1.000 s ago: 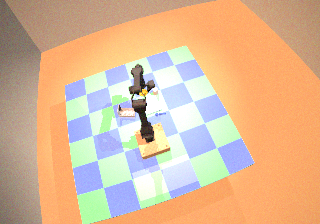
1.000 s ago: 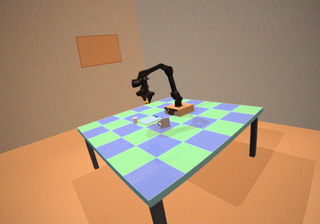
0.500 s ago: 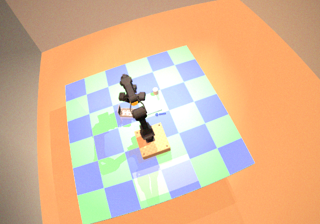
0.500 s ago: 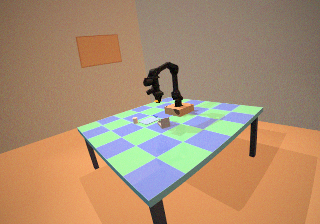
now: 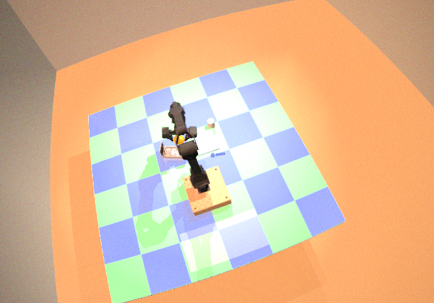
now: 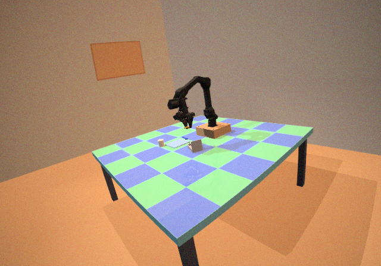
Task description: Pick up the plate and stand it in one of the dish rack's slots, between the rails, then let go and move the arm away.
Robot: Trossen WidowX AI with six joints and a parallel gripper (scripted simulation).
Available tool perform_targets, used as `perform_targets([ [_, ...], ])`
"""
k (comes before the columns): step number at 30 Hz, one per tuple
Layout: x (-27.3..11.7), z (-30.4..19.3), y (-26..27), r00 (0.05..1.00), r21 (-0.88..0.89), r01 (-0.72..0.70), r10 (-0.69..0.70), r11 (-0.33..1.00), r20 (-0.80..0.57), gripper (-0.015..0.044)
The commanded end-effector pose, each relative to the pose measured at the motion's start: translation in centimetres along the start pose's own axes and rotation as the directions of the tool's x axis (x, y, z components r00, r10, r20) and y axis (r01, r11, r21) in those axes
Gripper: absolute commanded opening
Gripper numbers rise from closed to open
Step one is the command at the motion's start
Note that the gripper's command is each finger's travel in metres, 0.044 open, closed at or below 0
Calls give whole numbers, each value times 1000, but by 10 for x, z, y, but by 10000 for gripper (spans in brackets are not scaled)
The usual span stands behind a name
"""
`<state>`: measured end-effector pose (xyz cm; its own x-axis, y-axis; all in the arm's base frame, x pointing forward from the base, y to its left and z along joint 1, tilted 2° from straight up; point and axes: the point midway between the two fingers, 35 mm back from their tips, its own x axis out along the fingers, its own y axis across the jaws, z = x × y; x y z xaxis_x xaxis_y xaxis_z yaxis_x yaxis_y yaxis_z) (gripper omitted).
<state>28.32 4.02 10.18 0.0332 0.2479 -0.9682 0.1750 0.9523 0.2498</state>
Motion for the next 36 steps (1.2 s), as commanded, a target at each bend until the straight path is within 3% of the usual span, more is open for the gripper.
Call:
perform_targets([
  [1,12,5,2,997,-66,-72,72,995,0,0],
  [20,63,25,5,886,-448,-390,461,805,57,0],
  [36,81,24,-1,677,-752,-403,723,521,138,0],
])
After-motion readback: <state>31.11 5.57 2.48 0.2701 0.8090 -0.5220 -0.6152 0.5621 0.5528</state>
